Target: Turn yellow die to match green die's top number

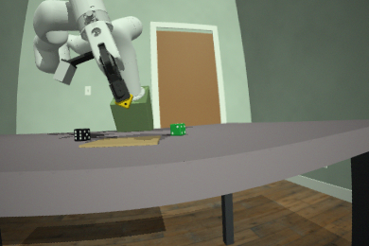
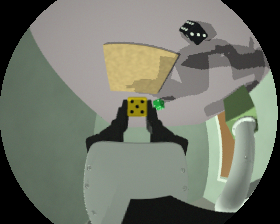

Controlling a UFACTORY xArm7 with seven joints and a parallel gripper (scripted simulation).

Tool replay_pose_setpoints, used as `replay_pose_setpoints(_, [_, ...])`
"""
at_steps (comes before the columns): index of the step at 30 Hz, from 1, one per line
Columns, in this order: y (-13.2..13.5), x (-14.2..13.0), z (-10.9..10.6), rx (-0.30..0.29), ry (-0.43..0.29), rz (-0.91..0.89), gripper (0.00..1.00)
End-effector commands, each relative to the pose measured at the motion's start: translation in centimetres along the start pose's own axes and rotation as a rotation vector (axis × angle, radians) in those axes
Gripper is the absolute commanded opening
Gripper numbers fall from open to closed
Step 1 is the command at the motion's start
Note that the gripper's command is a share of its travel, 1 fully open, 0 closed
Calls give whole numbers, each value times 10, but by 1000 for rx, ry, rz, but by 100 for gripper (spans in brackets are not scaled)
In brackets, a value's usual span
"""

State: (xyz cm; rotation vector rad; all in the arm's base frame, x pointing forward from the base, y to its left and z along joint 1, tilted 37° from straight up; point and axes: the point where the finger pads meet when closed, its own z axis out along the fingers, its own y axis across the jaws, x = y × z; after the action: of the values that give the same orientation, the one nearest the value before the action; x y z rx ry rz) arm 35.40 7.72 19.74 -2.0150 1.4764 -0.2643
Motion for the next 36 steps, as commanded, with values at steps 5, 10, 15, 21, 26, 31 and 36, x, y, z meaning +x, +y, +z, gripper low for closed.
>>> replay_pose_setpoints(5, [-1, 3, -1, 10, -152, -7, 27])
replay_pose_setpoints(10, [-1, 3, -1, 6, -184, -6, 27])
replay_pose_setpoints(15, [-1, 6, 0, 1, -330, -6, 27])
replay_pose_setpoints(21, [-1, 7, 0, 9, -414, -8, 27])
replay_pose_setpoints(26, [-1, 7, 0, 9, -415, -8, 27])
replay_pose_setpoints(31, [-1, 7, 0, 9, -415, -8, 27])
replay_pose_setpoints(36, [-1, 7, 0, 9, -415, -8, 27])
